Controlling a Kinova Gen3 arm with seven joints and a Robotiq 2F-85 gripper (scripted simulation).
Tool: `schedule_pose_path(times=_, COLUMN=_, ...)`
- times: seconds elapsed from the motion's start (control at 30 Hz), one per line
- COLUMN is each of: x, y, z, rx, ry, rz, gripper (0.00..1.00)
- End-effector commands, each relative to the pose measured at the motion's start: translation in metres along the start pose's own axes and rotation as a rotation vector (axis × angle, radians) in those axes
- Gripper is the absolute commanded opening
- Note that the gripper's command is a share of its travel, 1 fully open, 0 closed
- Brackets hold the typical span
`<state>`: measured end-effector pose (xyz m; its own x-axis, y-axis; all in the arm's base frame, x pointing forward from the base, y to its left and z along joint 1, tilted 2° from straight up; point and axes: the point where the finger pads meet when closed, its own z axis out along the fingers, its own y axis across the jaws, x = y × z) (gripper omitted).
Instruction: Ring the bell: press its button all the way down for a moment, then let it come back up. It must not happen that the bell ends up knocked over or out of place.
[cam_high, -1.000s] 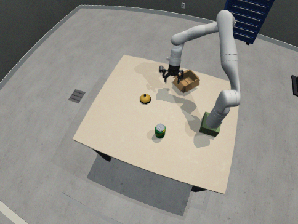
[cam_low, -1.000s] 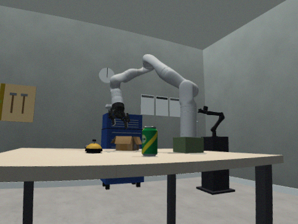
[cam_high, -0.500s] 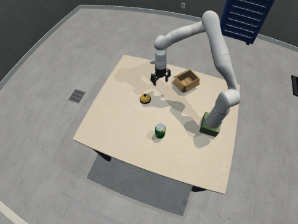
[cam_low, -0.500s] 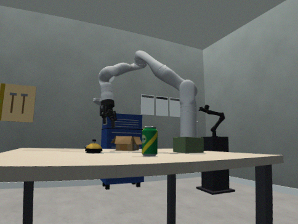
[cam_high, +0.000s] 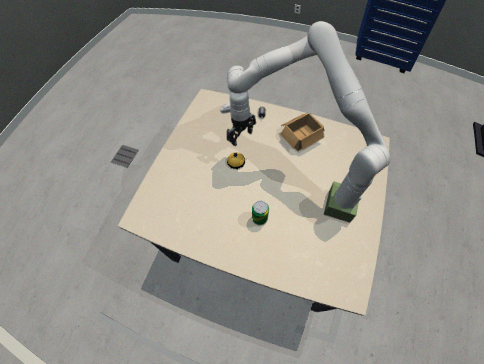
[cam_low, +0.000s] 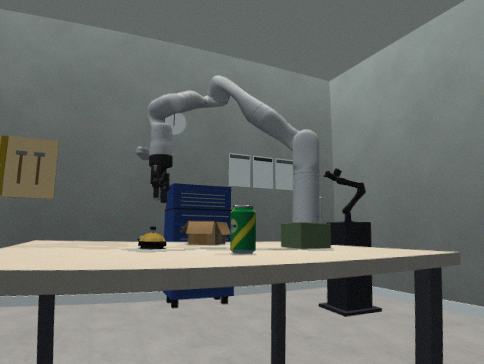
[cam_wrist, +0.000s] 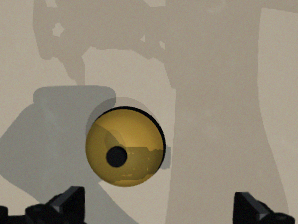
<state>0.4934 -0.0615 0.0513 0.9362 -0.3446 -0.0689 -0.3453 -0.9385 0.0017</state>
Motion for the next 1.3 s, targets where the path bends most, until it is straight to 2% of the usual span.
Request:
schedule_pose_path(times=0.0, x=0.005, y=-0.029, z=-0.001, rx=-0.016, ry=0.021, rz=-0.074, gripper=1.0)
schedule_pose_path(times=0.17, x=0.008, y=-0.038, z=-0.003, rx=-0.025, ry=0.036, rz=-0.105, gripper=1.0)
schedule_pose_path(times=0.57, x=0.009, y=-0.04, z=-0.003, rx=-0.027, ry=0.039, rz=-0.112, gripper=1.0)
schedule_pose_path(times=0.6, x=0.009, y=-0.04, z=-0.003, rx=-0.027, ry=0.039, rz=-0.112, gripper=0.1)
schedule_pose_path(times=1.27, x=0.009, y=-0.04, z=-0.003, rx=-0.027, ry=0.039, rz=-0.112, gripper=0.1)
